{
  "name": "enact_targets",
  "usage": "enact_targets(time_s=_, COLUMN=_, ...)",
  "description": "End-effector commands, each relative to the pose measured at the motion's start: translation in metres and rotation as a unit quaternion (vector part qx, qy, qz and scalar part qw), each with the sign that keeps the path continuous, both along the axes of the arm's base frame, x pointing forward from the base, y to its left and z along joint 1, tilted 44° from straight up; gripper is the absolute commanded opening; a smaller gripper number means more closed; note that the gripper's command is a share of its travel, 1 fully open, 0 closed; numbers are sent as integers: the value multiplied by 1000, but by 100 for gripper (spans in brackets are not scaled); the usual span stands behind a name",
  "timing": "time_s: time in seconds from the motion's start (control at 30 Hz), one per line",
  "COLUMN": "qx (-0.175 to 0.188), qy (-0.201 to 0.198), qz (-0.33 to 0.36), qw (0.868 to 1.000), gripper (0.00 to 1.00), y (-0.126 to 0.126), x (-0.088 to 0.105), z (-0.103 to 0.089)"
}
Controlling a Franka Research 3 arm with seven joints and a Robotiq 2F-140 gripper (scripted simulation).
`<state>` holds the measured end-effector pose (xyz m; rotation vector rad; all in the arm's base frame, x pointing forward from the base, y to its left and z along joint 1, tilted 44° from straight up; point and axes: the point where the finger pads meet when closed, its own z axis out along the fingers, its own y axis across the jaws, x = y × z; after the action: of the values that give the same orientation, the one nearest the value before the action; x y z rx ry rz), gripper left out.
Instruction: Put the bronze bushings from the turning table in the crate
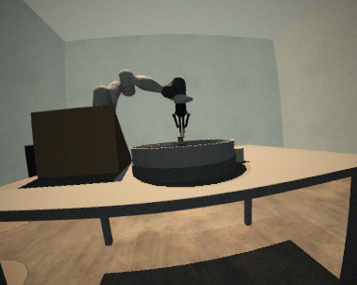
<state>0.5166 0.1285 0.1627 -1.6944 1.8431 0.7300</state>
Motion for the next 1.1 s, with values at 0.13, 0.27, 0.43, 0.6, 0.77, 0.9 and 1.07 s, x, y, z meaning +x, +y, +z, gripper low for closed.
enact_targets(time_s=0.13, qx=-3, qy=-11, qz=-5, qw=1000, gripper=0, y=17, x=8, z=-21)
enact_targets(time_s=0.27, qx=-3, qy=-11, qz=-5, qw=1000, gripper=0, y=20, x=8, z=-24)
enact_targets(time_s=0.43, qx=-3, qy=-11, qz=-5, qw=1000, gripper=0, y=20, x=8, z=-24)
enact_targets(time_s=0.6, qx=-3, qy=-11, qz=-5, qw=1000, gripper=0, y=20, x=8, z=-24)
enact_targets(time_s=0.77, qx=-3, qy=-11, qz=-5, qw=1000, gripper=0, y=20, x=8, z=-24)
enact_targets(time_s=0.9, qx=-3, qy=-11, qz=-5, qw=1000, gripper=0, y=20, x=8, z=-24)
enact_targets(time_s=1.07, qx=-3, qy=-11, qz=-5, qw=1000, gripper=0, y=20, x=8, z=-24)
